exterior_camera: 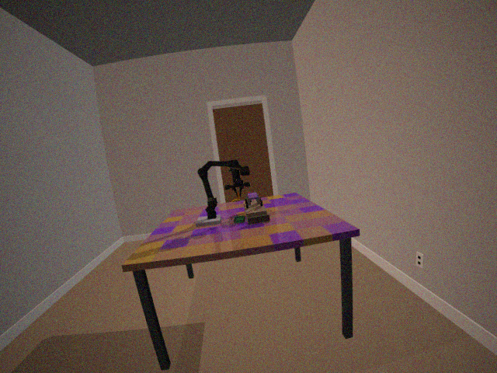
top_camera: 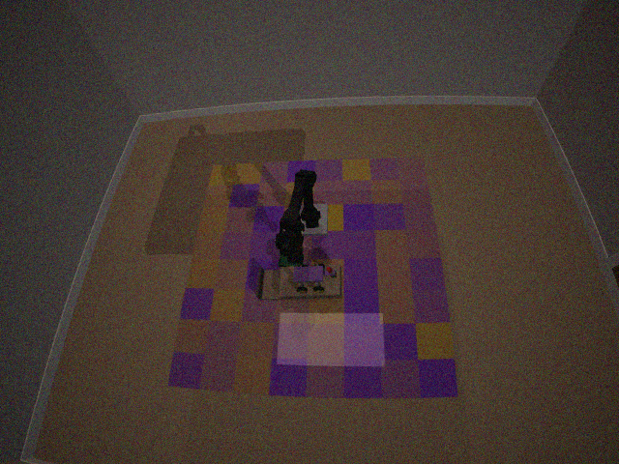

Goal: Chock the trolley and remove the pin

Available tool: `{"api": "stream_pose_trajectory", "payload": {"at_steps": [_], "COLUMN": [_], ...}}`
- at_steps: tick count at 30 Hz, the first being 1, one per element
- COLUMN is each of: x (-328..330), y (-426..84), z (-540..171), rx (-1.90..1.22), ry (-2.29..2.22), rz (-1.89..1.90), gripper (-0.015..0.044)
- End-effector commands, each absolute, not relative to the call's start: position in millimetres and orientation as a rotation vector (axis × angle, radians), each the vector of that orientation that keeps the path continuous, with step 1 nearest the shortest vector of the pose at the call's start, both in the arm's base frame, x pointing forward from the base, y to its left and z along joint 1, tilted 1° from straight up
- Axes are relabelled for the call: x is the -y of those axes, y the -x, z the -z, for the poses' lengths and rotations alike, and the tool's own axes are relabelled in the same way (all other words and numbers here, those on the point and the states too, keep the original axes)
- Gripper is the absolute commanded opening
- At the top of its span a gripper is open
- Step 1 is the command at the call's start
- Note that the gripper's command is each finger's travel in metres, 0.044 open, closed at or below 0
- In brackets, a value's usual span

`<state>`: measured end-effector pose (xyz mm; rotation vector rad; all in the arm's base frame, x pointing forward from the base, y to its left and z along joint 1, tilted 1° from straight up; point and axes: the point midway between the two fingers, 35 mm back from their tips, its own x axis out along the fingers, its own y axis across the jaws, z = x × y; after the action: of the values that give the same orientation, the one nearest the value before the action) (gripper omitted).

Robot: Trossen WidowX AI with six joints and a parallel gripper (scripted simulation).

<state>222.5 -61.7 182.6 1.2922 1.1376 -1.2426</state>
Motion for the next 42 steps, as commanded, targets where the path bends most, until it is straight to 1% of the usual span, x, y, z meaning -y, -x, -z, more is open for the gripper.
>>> {"api": "stream_pose_trajectory", "payload": {"at_steps": [1,21,30,42], "x": [76.9,154.0,155.0,156.5], "y": [-225.8,-238.0,-238.3,-238.3], "z": [-181.2,-175.1,-175.1,-174.9], "rx": [-1.142,-1.134,-1.005,-0.756], "ry": [-1.289,-1.289,-1.509,-1.827], "rz": [1.238,1.244,1.443,1.734], "gripper": [0.0,0.0,0.0,0.0]}}
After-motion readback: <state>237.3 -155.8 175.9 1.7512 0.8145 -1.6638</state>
